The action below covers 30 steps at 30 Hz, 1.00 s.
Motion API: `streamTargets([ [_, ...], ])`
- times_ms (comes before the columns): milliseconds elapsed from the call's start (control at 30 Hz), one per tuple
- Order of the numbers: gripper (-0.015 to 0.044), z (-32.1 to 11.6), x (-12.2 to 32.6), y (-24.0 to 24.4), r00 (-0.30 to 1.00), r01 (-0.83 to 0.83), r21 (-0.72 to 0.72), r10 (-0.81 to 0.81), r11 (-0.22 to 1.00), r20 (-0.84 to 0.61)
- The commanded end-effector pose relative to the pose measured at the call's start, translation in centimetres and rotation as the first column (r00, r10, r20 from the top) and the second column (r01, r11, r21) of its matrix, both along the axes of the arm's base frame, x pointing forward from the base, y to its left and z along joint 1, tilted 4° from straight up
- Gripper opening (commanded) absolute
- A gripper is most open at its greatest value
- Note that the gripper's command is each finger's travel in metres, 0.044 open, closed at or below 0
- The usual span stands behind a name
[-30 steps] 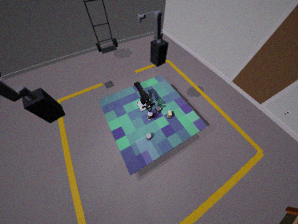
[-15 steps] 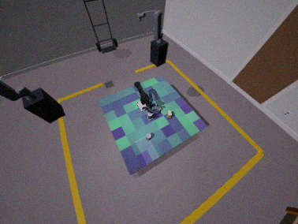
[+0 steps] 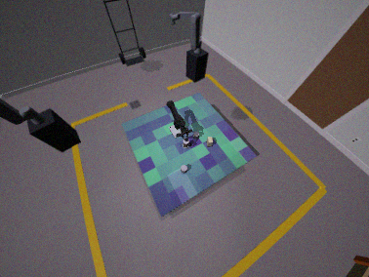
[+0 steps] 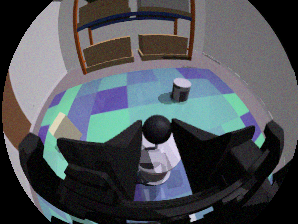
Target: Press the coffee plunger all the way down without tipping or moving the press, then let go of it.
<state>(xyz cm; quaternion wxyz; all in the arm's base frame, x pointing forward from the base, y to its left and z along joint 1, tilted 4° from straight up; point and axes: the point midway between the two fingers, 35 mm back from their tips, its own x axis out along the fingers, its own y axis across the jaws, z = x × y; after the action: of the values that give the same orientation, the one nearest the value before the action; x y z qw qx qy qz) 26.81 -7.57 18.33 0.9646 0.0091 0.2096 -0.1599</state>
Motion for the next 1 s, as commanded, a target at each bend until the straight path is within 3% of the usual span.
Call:
streamTargets([
  [0,0.0118,-1.38,0.03,-0.09,0.999,-0.003,0.002,0.003,1.000,-0.047],
  [967,0.0118,-1.14,0.43,-0.17,0.999,-0.003,0.002,0.003,1.000,-0.047],
])
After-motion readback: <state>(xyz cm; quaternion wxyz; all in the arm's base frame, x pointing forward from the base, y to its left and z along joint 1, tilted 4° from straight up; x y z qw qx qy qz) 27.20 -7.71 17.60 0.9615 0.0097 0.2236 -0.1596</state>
